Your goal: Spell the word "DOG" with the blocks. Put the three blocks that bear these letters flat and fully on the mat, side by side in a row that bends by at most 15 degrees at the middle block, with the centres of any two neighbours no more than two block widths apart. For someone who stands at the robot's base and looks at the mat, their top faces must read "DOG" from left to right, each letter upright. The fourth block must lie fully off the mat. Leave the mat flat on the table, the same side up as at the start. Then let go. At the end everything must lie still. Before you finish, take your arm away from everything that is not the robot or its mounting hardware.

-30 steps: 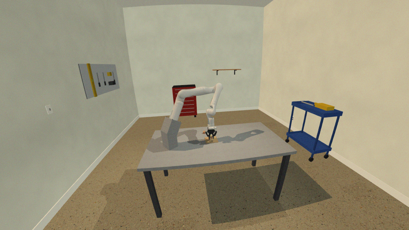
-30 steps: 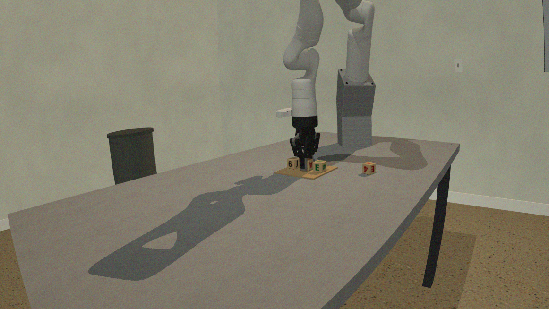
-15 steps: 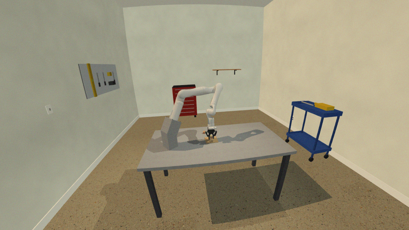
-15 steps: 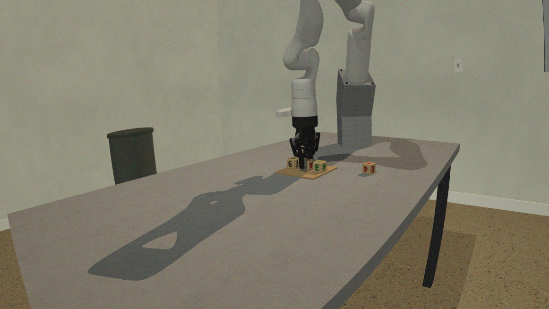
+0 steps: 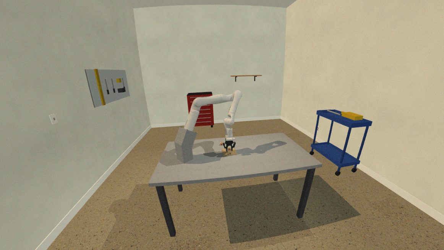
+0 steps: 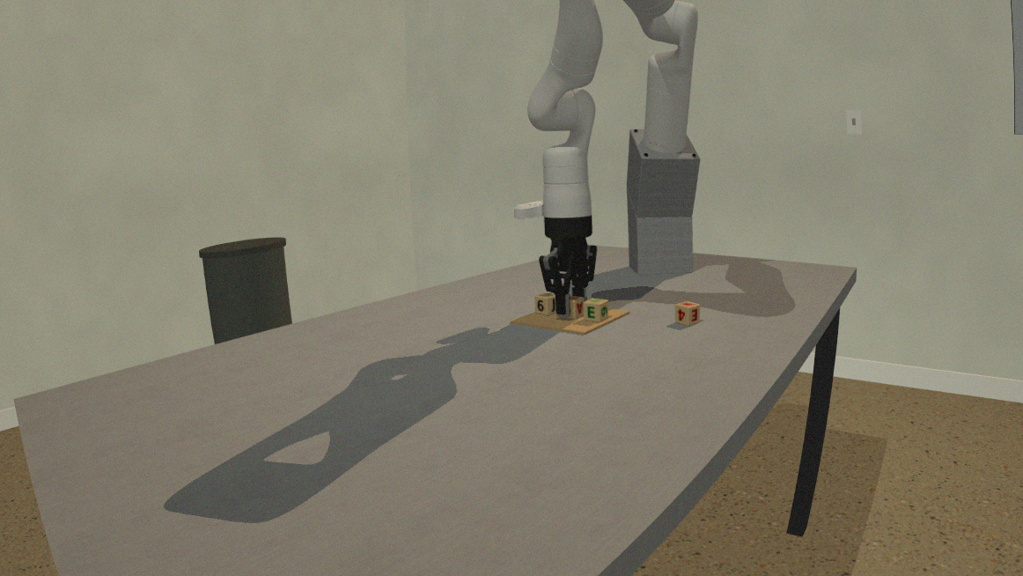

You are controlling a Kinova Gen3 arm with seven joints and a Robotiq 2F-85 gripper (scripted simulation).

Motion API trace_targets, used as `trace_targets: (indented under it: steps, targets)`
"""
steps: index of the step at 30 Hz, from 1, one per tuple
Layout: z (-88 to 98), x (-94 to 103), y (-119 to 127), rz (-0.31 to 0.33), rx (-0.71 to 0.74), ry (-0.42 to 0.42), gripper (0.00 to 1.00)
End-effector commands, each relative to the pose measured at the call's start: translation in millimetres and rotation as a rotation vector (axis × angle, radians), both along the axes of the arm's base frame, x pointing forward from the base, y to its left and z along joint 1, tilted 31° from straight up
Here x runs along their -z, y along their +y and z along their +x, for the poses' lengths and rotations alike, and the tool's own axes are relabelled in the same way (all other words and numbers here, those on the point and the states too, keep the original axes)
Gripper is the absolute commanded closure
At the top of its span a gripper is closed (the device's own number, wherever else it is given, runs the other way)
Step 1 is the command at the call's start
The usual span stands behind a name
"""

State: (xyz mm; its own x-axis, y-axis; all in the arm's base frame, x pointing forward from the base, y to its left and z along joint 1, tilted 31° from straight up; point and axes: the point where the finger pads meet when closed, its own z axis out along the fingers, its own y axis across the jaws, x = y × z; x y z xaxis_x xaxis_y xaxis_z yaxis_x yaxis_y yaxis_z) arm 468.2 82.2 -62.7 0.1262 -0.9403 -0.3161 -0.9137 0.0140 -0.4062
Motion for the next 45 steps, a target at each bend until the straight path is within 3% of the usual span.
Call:
trace_targets:
  steps: [1,8,22,34,35,45]
  targets:
    - [1.4,-0.6,2,-0.002,-0.013,-0.008,0.54]
    - [-2.9,-5.3,0,-0.002,-0.012,-0.004,0.54]
    - [-28.0,-66.0,-23,0.000,-0.011,-0.010,0.54]
    - [-35.1,-77.2,-29,-0.001,-0.012,-0.005,0.54]
    - [-34.9,-77.3,-29,-0.001,-0.012,-0.005,0.00]
    - [-34.9,-77.3,-29,-0.001,-0.012,-0.005,0.00]
